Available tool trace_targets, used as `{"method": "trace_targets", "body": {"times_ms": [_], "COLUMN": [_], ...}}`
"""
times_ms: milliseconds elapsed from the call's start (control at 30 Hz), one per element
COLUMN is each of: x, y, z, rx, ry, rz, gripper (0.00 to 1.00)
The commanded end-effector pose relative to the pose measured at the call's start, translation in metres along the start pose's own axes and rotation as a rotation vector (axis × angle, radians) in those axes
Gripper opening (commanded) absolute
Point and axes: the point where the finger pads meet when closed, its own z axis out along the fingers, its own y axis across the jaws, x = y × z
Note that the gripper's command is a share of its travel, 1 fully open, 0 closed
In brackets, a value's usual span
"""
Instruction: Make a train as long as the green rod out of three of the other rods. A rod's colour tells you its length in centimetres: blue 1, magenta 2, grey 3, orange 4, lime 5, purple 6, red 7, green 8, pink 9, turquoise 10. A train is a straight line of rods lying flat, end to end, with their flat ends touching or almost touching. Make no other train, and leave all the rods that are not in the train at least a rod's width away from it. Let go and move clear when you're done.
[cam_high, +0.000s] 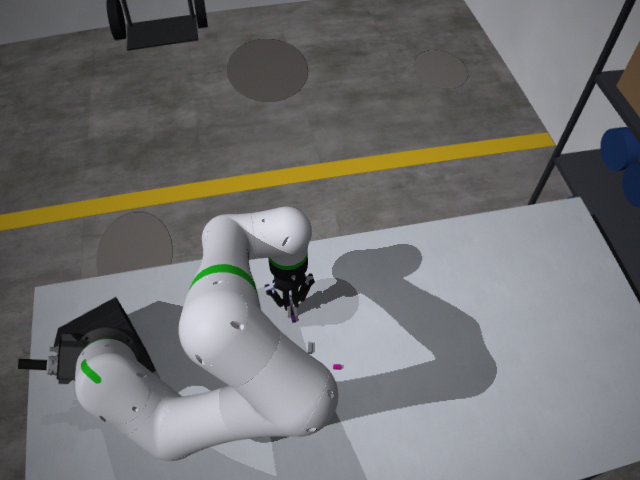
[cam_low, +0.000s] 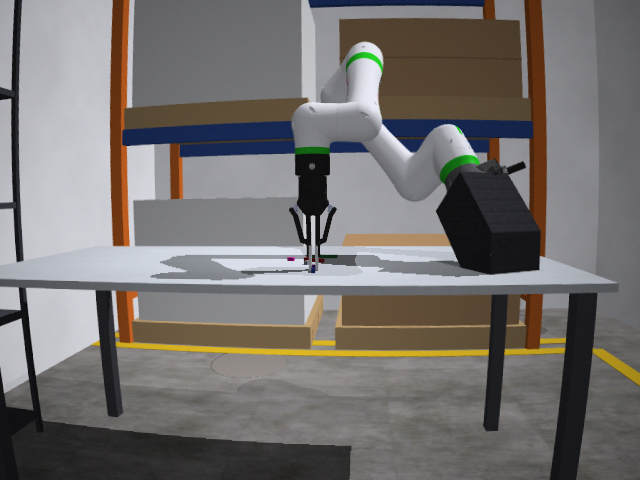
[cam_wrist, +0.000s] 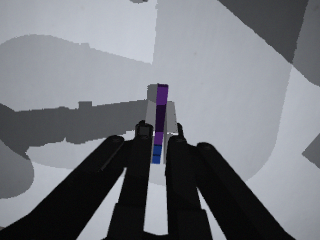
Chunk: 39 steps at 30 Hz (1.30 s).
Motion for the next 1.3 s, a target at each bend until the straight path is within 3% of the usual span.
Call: {"method": "trace_targets", "body": {"times_ms": [0,1067,1267], "x": [-0.0002,-0.0002,-0.0002], "y": [-0.0001,-0.0001,-0.0001], "z": [-0.0001,-0.0001,-0.0001], "rx": [0.000,0.000,0.000], "ry": [0.000,0.000,0.000], "rz": [0.000,0.000,0.000], "gripper": [0.03,0.03,0.08]}}
